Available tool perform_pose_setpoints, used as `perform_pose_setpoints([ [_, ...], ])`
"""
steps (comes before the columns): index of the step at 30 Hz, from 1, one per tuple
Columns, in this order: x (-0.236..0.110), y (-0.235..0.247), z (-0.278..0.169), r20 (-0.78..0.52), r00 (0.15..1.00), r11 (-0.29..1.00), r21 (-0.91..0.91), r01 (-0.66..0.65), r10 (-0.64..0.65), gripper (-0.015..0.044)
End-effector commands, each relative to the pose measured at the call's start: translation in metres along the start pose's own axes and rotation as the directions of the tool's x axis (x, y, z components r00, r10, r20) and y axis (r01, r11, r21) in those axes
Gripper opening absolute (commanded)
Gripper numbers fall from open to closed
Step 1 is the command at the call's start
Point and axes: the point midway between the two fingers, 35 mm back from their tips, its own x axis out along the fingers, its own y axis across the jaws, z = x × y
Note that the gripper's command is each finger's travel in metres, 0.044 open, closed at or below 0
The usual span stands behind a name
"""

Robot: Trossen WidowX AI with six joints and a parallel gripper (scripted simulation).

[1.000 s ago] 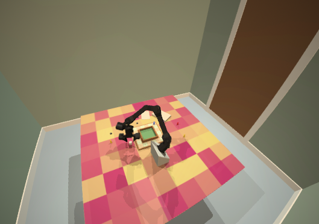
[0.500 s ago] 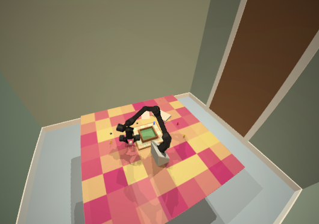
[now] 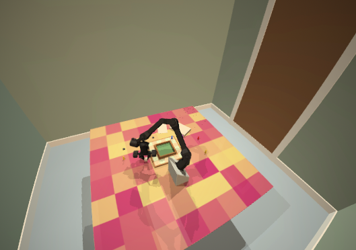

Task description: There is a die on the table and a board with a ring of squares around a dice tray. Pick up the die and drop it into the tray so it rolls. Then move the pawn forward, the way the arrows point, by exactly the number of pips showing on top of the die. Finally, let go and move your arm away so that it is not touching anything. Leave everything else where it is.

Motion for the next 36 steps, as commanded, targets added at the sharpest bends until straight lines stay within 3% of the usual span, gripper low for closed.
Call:
perform_pose_setpoints([
  [1, -0.024, 0.007, 0.001, 0.005, 1.000, 1.000, 0.003, -0.015, 0.015, 0.0000],
  [13, -0.119, 0.007, -0.010, 0.002, 1.000, 1.000, 0.002, -0.016, 0.016, 0.0000],
  [18, -0.121, 0.005, -0.008, 0.002, 1.000, 1.000, -0.017, -0.016, 0.016, 0.0000],
  [36, -0.116, -0.033, 0.033, -0.001, 1.000, 0.871, -0.490, -0.028, 0.031, 0.0000],
])
